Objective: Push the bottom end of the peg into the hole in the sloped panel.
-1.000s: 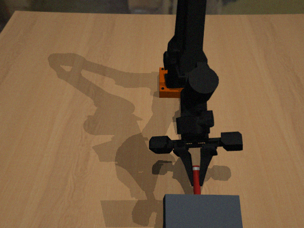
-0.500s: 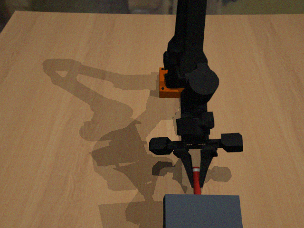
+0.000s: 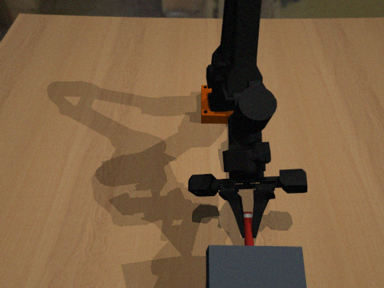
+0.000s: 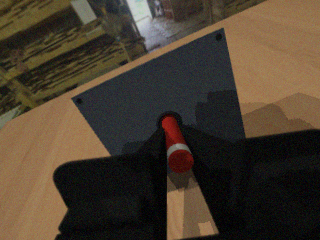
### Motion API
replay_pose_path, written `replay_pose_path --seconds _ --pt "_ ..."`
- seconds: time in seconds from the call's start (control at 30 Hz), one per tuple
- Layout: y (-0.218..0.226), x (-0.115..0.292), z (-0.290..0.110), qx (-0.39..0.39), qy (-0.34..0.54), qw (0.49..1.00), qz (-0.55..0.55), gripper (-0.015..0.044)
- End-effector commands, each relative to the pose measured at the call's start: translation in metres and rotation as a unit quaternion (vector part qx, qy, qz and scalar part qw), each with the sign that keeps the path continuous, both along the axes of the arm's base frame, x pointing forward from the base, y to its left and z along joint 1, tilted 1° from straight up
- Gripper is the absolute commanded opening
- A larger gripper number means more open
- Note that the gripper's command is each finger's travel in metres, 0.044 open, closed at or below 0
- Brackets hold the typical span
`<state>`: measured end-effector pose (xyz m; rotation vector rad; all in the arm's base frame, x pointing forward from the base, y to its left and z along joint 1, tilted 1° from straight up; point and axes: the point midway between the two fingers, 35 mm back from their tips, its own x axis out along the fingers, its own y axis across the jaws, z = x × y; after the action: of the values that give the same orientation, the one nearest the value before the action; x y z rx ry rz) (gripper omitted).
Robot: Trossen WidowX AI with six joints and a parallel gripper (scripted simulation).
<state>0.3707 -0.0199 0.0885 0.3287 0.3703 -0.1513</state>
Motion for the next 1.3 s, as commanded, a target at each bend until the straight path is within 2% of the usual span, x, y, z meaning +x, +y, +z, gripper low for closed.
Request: replay_pose_path --seconds 0.0,0.03,0.6,1.27 --pt "0.000 0.000 0.000 0.000 0.000 1.000 0.000 0.0000" --pt "0.000 0.000 0.000 0.000 0.000 1.000 0.000 0.0000" --pt "0.000 -0.002 0.001 0.000 0.000 1.000 0.000 0.0440" --pt "0.002 -0.015 0.010 0.000 -0.002 1.000 0.001 0.0440"
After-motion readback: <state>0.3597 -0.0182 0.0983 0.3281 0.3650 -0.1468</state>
